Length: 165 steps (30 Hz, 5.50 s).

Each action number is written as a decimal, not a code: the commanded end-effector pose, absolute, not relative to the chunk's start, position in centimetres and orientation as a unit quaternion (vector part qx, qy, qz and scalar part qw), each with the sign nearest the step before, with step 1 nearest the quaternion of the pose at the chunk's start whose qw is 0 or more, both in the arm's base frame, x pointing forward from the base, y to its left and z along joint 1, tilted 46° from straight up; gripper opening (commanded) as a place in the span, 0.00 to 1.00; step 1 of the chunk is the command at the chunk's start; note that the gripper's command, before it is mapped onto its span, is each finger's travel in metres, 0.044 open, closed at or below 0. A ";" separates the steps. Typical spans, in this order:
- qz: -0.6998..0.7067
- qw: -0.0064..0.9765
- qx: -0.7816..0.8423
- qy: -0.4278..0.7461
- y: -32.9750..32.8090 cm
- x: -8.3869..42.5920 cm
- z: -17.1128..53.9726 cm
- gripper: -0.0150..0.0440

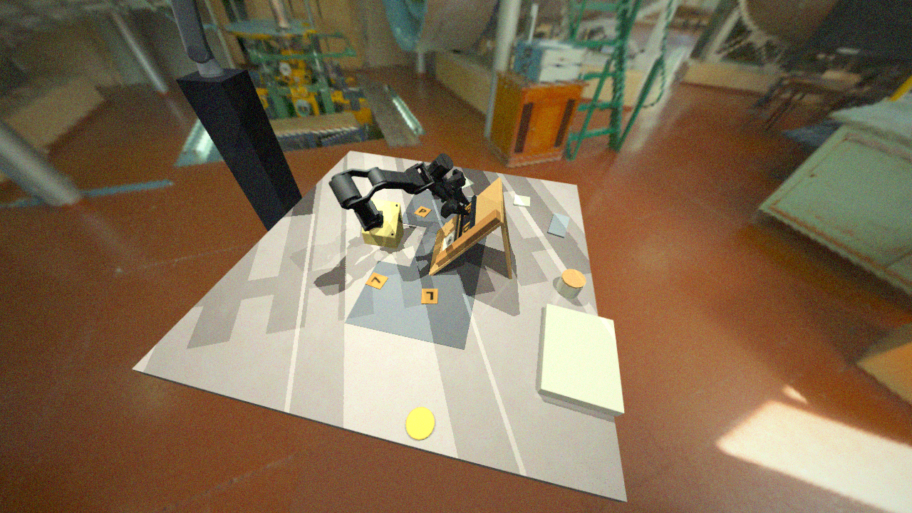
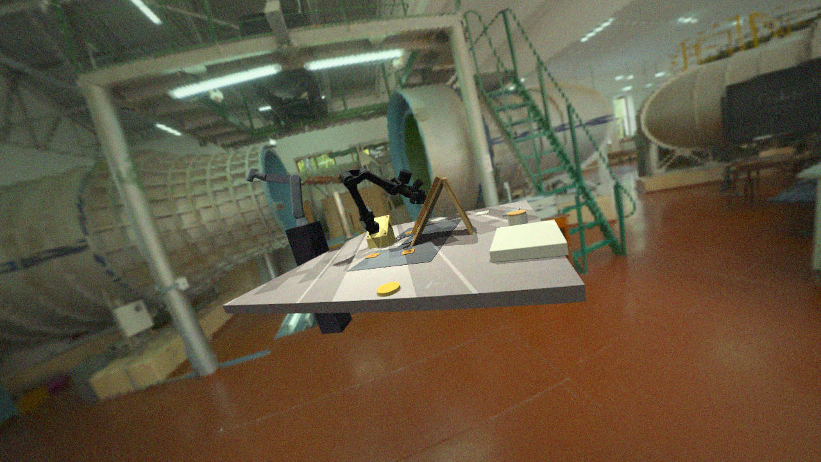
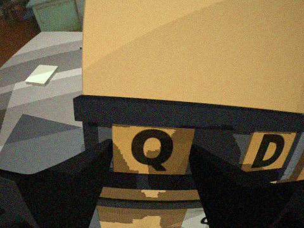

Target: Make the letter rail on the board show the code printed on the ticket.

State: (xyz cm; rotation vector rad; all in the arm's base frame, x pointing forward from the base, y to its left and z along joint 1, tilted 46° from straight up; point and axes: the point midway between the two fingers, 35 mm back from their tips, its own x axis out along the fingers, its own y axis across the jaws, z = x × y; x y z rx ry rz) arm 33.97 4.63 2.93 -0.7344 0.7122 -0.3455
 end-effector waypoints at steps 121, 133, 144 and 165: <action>-0.161 0.857 -0.352 0.340 3.4 31.6 7.1 0.75; -0.160 0.857 -0.352 0.341 3.8 31.0 7.4 0.75; -0.160 0.857 -0.352 0.341 4.0 30.7 7.7 0.75; -0.157 0.855 -0.355 0.344 4.0 30.5 7.6 0.49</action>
